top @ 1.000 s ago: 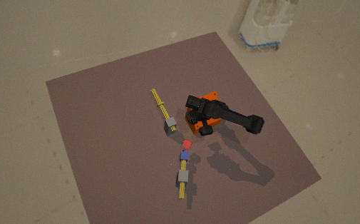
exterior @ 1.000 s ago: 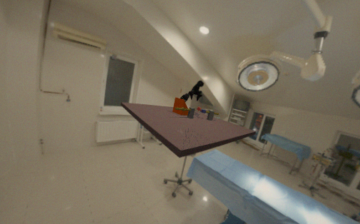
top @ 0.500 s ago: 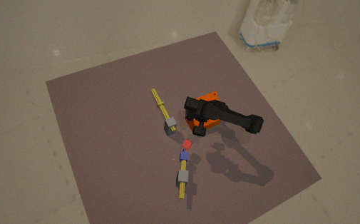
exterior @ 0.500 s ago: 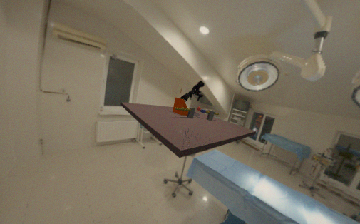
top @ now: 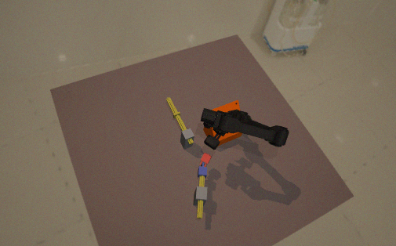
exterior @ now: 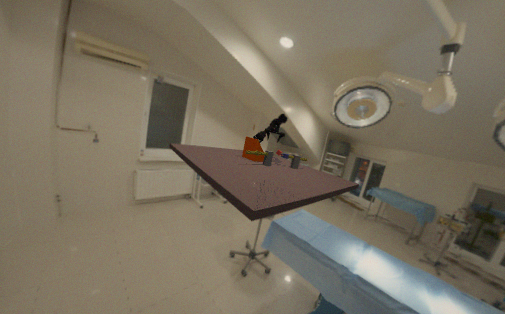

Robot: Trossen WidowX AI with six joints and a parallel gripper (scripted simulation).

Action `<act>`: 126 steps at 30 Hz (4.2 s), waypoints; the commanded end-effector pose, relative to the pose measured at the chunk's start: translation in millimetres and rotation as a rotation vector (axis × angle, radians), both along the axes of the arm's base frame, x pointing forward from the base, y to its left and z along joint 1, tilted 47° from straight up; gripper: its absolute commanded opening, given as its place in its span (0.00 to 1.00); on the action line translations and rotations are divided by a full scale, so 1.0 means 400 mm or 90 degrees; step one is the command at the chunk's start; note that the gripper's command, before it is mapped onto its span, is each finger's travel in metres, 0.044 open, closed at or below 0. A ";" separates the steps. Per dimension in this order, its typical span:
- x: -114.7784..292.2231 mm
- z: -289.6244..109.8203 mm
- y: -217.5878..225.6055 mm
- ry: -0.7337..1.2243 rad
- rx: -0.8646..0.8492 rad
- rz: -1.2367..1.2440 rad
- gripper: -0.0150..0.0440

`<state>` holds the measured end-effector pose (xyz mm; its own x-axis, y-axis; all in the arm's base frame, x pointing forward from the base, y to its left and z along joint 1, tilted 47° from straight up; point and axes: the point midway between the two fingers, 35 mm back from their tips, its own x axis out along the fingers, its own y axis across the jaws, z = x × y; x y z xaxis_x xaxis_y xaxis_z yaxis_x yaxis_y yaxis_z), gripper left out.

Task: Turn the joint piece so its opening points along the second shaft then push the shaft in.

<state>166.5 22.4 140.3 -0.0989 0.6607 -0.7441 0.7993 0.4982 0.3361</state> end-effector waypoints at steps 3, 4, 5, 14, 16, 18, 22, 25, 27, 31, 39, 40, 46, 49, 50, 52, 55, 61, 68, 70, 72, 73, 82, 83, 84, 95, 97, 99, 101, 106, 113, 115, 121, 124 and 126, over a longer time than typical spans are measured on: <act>0.002 0.000 0.009 0.088 -0.022 -0.074 1.00; 0.002 0.000 0.009 0.101 -0.025 -0.087 1.00; 0.003 -0.001 0.010 0.114 -0.028 -0.099 1.00; 0.005 -0.004 0.015 0.230 -0.054 -0.210 1.00; 0.005 -0.005 0.016 0.255 -0.061 -0.235 1.00; 0.006 -0.006 0.017 0.281 -0.068 -0.260 1.00; 0.006 -0.008 0.020 0.331 -0.081 -0.310 1.00; 0.007 -0.009 0.021 0.369 -0.092 -0.348 1.00; 0.008 -0.010 0.022 0.393 -0.100 -0.374 1.00; 0.008 -0.012 0.025 0.443 -0.115 -0.425 1.00; 0.010 -0.015 0.030 0.539 -0.148 -0.527 1.00; 0.010 -0.016 0.030 0.551 -0.153 -0.540 1.00; 0.012 -0.019 0.034 0.621 -0.179 -0.619 1.00; 0.012 -0.020 0.035 0.647 -0.190 -0.650 1.00; 0.012 -0.020 0.035 0.649 -0.191 -0.652 1.00; 0.012 -0.020 0.035 0.649 -0.191 -0.652 1.00; 0.013 -0.025 0.040 0.649 -0.191 -0.652 1.00; 0.014 -0.072 0.086 0.646 -0.192 -0.655 1.00; 0.005 -0.125 0.141 0.646 -0.192 -0.654 1.00; 0.000 -0.140 0.157 0.647 -0.191 -0.653 1.00; -0.005 -0.153 0.171 0.649 -0.190 -0.651 1.00; -0.006 -0.156 0.175 0.649 -0.190 -0.651 1.00; 0.042 -0.130 0.204 0.648 -0.190 -0.652 1.00; 0.050 -0.126 0.209 0.647 -0.190 -0.652 1.00; 0.057 -0.122 0.214 0.647 -0.190 -0.652 1.00; 0.121 -0.082 0.267 0.648 -0.188 -0.650 1.00; 0.121 -0.084 0.269 0.648 -0.188 -0.650 1.00; 0.120 -0.089 0.273 0.648 -0.188 -0.650 1.00; 0.118 -0.096 0.278 0.648 -0.188 -0.650 1.00; 0.114 -0.111 0.291 0.648 -0.188 -0.650 1.00; 0.107 -0.132 0.308 0.648 -0.188 -0.650 1.00; 0.105 -0.136 0.311 0.648 -0.188 -0.650 1.00; 0.105 -0.136 0.312 0.648 -0.188 -0.650 0.78; 0.105 -0.136 0.312 0.648 -0.188 -0.650 0.64; 0.105 -0.136 0.312 0.648 -0.188 -0.650 0.56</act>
<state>208.5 146.5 85.9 -0.2456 0.6015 -0.7601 0.6671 -0.4640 -0.5828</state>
